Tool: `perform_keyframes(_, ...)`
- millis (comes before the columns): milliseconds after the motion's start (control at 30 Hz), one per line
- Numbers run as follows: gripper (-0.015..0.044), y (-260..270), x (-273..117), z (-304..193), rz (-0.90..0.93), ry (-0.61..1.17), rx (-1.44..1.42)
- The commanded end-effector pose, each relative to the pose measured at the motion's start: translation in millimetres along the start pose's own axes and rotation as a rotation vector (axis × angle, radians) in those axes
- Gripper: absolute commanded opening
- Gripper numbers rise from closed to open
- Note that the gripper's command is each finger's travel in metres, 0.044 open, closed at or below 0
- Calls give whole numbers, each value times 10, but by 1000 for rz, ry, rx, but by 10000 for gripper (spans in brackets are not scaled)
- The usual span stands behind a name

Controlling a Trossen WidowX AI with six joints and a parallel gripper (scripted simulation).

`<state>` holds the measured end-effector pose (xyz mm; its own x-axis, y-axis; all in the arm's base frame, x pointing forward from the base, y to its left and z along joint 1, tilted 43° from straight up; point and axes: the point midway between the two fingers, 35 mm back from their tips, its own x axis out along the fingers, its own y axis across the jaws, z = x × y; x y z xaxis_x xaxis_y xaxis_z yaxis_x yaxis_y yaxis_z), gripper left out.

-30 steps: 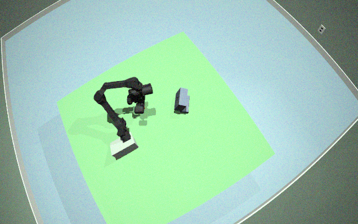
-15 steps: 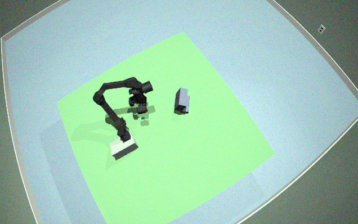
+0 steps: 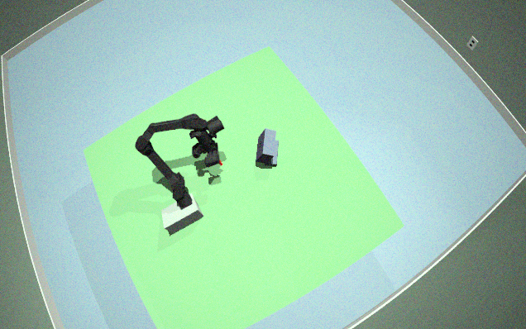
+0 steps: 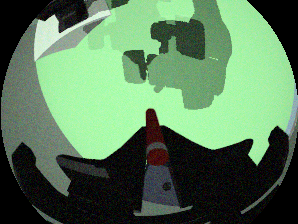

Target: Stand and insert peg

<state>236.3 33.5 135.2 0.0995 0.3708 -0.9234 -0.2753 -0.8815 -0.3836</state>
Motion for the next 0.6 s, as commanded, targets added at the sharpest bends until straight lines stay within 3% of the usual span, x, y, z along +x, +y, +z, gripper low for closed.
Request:
perform_keyframes(0,0,13,46,-21,35,31,-24)
perform_keyframes(567,0,-12,97,-209,135,184,-123)
